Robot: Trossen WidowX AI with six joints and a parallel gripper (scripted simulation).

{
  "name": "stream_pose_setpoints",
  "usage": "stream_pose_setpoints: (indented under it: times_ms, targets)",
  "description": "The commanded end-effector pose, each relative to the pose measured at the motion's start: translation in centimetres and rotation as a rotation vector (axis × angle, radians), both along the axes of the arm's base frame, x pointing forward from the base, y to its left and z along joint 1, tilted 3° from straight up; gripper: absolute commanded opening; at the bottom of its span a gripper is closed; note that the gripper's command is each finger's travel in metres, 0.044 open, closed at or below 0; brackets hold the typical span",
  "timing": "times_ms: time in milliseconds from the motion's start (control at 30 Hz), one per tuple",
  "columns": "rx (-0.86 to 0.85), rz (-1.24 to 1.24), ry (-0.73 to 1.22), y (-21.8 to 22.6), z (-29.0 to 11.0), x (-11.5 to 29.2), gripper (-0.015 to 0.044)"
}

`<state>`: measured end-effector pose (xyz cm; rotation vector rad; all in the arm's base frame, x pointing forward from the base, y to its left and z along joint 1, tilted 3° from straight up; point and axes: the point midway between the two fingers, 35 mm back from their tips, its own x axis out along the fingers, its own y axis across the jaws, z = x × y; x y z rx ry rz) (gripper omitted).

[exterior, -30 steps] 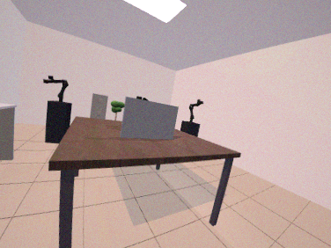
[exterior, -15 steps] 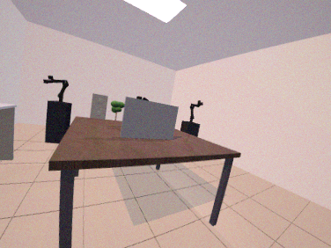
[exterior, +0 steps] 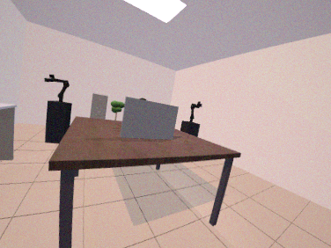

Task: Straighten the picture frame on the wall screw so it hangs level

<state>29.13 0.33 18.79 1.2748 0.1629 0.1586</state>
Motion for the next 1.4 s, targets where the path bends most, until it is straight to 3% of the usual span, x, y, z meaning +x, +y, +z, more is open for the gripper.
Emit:
stream_pose_setpoints:
  times_ms: [0, 400, 800, 1367]
  targets:
    - [0.005, -0.005, -0.002, 0.0, -0.1, 0.1, 0.026]
    - [0.004, -0.005, -0.001, -0.5, 0.0, 0.0, 0.026]
    - [0.006, -0.005, -0.007, 1.0, -0.2, 7.3, 0.026]
    - [0.006, -0.005, -0.008, 1.1, -0.2, 7.8, 0.026]
